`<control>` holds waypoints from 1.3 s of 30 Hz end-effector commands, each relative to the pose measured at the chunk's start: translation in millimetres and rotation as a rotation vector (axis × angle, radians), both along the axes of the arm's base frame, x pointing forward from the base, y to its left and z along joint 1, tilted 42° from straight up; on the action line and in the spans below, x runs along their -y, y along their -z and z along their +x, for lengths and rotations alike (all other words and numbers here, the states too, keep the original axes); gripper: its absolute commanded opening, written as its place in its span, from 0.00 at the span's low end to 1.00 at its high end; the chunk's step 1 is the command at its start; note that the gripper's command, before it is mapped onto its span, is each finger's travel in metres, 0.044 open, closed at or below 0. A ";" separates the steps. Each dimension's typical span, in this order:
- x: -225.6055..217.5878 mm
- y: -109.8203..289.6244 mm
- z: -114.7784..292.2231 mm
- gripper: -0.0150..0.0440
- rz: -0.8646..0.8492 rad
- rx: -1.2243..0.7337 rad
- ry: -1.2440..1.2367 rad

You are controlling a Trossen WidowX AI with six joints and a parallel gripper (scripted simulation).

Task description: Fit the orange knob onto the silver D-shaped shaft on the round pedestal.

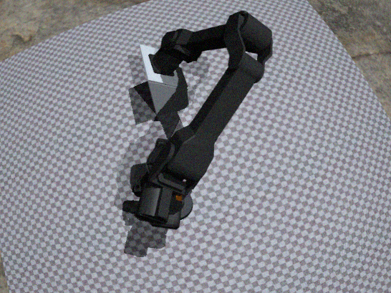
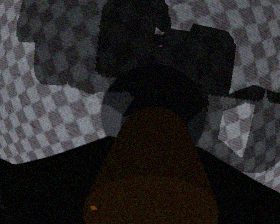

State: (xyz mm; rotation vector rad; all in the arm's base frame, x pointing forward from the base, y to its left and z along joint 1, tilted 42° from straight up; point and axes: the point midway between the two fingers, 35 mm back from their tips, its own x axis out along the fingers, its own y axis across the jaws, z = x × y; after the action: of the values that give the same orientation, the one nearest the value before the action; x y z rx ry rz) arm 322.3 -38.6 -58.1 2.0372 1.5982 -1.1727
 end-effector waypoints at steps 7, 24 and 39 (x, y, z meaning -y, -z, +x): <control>2.2 -2.0 1.7 0.25 0.000 0.006 -0.001; 0.1 0.1 0.8 0.25 -0.010 0.146 -0.157; 2.5 -3.1 2.0 0.25 -0.010 0.146 -0.157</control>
State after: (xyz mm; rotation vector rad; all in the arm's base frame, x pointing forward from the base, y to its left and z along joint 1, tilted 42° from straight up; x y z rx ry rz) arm 322.6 -39.0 -57.5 1.9031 1.6471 -0.9623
